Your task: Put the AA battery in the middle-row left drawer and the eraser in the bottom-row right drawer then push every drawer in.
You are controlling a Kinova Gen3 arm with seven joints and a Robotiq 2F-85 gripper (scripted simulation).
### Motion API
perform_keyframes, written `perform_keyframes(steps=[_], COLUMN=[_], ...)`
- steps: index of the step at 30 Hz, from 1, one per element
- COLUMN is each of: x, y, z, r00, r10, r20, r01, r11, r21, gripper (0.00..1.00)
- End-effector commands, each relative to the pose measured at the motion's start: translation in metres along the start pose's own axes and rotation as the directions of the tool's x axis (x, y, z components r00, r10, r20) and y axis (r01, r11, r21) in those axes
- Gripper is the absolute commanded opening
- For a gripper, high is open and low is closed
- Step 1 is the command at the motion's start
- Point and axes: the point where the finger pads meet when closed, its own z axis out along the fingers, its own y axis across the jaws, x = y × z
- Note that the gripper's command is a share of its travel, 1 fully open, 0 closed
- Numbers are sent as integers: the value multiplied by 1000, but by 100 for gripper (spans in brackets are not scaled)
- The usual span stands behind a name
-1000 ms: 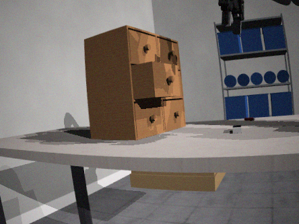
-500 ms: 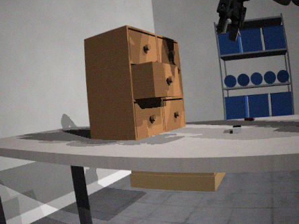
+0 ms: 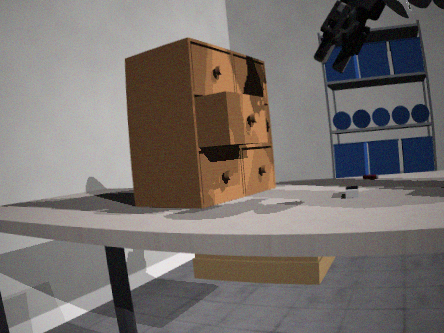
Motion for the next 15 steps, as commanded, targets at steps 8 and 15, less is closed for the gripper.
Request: perform_keyframes(steps=[8, 15], x=[8, 8], y=[1, 1], z=[18, 27], r00=[982, 961], r10=[-31, -30], r20=[185, 273], r01=[32, 32], r11=[999, 999], r21=[-2, -3], gripper=[100, 100])
